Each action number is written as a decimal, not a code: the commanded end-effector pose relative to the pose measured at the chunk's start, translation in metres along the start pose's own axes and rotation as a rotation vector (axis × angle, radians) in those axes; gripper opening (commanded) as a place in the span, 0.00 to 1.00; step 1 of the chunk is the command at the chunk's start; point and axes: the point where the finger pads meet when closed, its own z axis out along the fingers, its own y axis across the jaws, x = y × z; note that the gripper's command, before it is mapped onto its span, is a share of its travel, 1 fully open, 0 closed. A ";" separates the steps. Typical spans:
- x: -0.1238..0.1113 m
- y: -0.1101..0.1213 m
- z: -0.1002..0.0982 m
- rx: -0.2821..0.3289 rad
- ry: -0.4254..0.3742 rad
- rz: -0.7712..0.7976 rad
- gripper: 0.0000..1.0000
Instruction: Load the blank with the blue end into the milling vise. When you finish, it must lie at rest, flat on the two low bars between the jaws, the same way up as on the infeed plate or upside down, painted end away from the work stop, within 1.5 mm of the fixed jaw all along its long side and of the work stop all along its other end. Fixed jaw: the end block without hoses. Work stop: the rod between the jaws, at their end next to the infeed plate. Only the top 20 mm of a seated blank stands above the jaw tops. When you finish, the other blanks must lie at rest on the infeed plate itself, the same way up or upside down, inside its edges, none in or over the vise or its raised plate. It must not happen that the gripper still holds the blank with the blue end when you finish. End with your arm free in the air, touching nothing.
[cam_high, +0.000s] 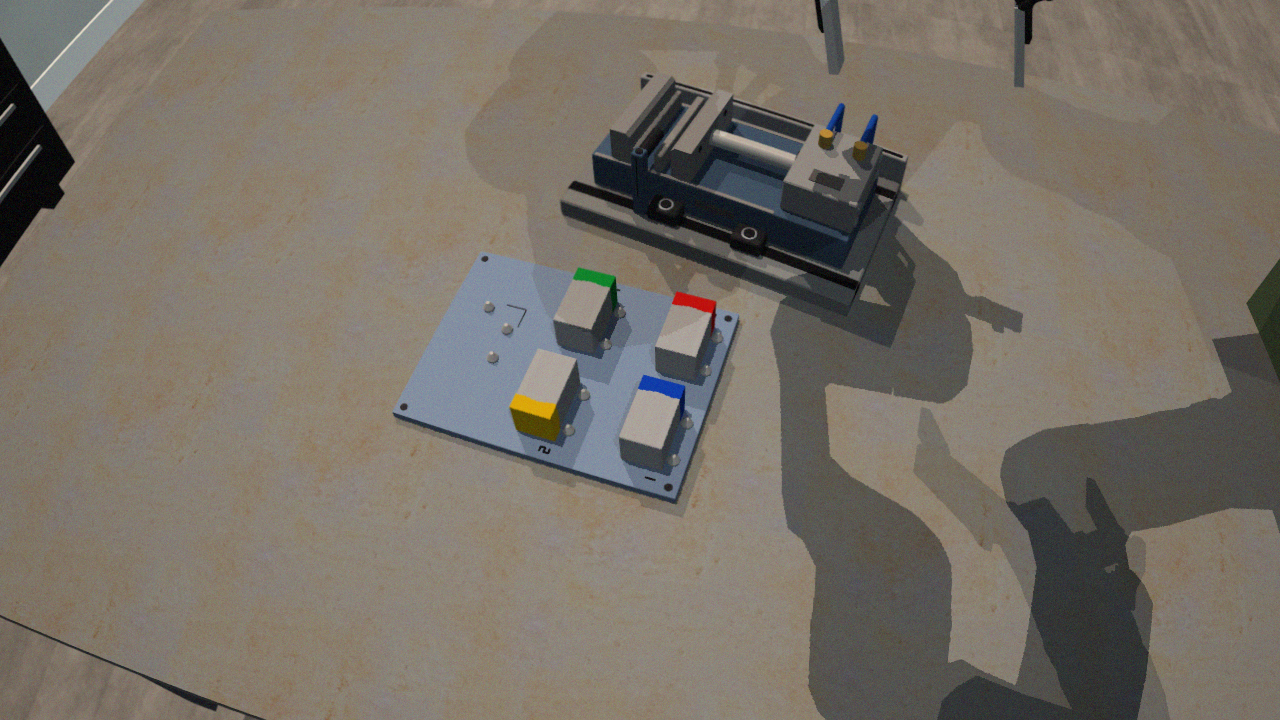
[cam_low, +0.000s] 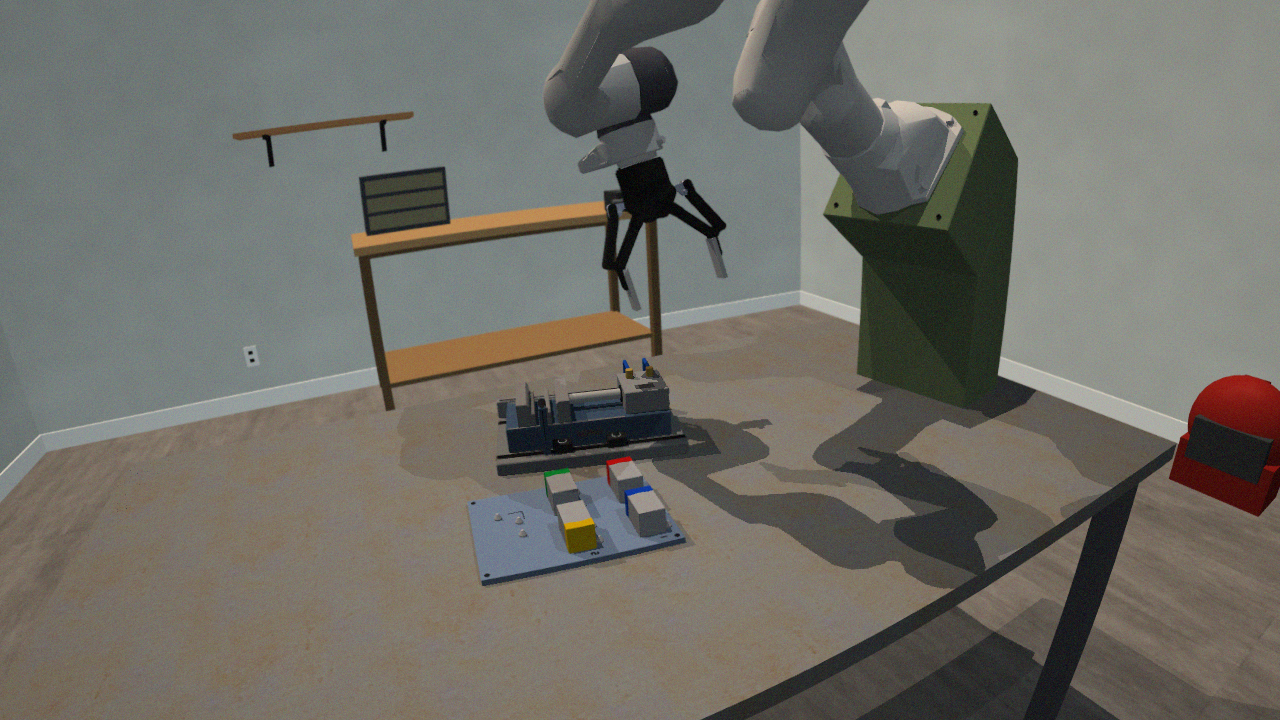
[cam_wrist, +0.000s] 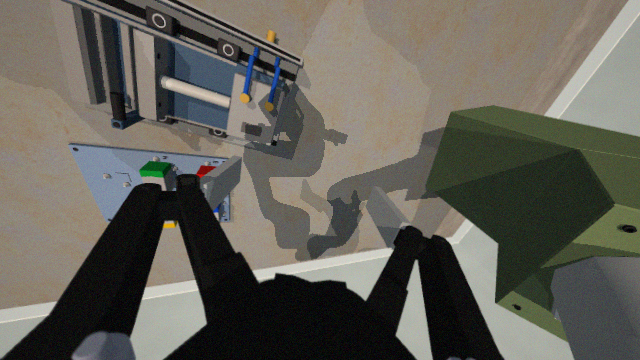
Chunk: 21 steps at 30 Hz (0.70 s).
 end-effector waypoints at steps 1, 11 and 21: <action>-0.015 -0.011 -0.005 0.114 0.066 -0.011 1.00; -0.026 -0.020 -0.010 0.192 0.113 -0.023 1.00; -0.048 -0.043 -0.022 0.223 0.131 -0.031 1.00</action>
